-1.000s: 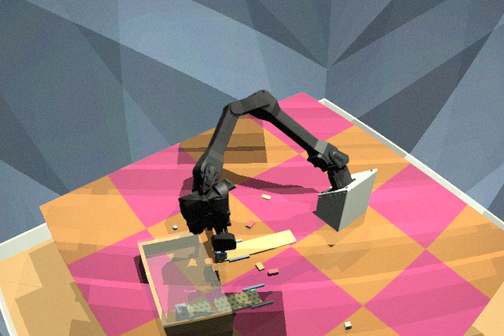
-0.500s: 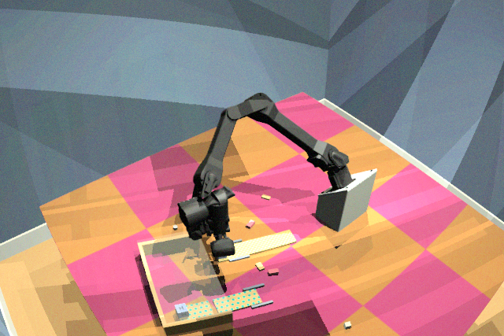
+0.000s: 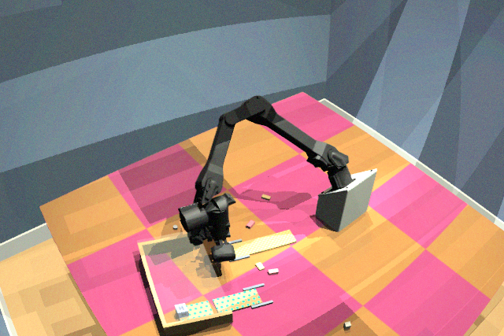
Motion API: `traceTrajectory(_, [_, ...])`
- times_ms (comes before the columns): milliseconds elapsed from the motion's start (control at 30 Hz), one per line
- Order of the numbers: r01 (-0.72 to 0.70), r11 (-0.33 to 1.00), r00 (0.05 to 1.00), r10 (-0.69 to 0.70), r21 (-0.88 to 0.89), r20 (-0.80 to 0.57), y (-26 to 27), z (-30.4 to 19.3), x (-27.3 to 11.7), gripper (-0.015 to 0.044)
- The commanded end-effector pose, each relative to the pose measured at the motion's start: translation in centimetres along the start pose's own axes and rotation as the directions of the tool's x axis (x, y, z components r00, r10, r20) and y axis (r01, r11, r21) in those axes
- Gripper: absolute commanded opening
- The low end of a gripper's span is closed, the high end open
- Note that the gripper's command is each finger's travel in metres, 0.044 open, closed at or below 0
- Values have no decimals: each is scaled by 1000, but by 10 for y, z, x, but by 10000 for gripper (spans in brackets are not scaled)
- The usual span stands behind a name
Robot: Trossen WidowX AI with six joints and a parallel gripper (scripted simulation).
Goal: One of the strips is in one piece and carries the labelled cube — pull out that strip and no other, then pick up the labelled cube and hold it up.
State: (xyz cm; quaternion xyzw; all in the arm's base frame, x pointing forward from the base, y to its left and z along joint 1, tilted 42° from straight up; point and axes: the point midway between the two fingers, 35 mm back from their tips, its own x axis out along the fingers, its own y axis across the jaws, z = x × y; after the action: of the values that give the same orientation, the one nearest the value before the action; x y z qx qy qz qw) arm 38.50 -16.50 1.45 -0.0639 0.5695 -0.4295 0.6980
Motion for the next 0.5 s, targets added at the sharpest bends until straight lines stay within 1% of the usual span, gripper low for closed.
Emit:
traceTrajectory(0, [3, 1000, 1000, -3, -8, -6, 0, -3, 5, 250])
traceTrajectory(67, [3, 1000, 1000, -3, -8, -6, 0, -3, 5, 250])
traceTrajectory(200, [2, 1000, 1000, -2, -1, -3, 0, -1, 3, 145])
traceTrajectory(400, [2, 1000, 1000, -2, -1, -3, 0, -1, 3, 105])
traceTrajectory(467, [2, 1000, 1000, -2, -1, -3, 0, -1, 3, 53])
